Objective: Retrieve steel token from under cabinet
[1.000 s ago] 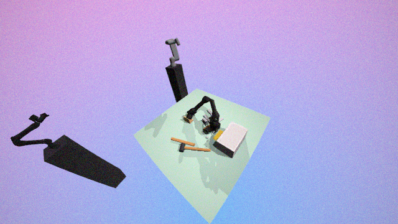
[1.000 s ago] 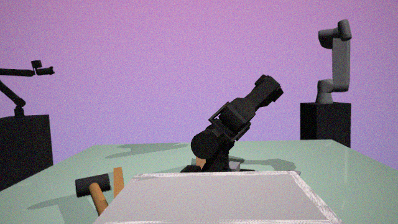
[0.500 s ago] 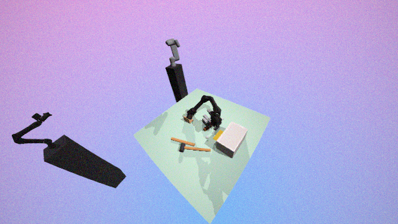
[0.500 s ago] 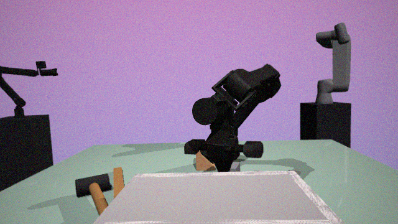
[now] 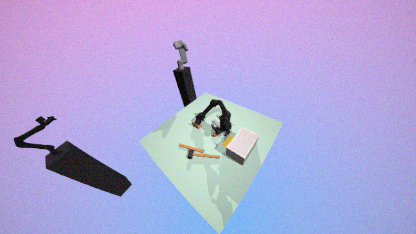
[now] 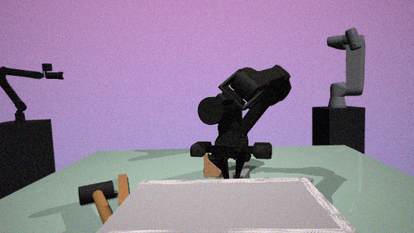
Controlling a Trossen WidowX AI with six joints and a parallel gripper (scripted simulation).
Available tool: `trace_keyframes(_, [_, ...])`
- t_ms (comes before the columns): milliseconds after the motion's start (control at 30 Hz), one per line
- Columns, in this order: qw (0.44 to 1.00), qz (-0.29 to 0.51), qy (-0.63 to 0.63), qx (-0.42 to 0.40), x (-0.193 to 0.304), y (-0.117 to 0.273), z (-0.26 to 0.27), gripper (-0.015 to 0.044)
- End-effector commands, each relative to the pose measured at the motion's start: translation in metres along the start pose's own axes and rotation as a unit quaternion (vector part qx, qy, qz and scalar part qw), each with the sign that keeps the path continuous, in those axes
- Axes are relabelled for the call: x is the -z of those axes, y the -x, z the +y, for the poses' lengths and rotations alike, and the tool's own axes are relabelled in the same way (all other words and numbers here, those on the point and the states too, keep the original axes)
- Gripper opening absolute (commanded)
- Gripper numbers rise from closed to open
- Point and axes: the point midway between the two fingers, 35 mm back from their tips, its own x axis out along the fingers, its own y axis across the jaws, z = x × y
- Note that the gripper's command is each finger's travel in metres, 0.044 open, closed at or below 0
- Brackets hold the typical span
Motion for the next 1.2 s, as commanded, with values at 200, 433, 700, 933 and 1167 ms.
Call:
trace_keyframes(200, [0.989, 0.000, 0.150, 0.003, 0.014, 0.005, -0.013, 0.0270])
trace_keyframes(433, [0.963, 0.002, 0.268, 0.004, 0.026, 0.008, -0.023, 0.0270])
trace_keyframes(700, [0.917, 0.005, 0.399, 0.003, 0.039, 0.010, -0.033, 0.0270])
trace_keyframes(933, [0.862, 0.006, 0.507, 0.001, 0.051, 0.011, -0.041, 0.0270])
trace_keyframes(1167, [0.795, 0.007, 0.607, -0.002, 0.064, 0.012, -0.049, 0.0270])
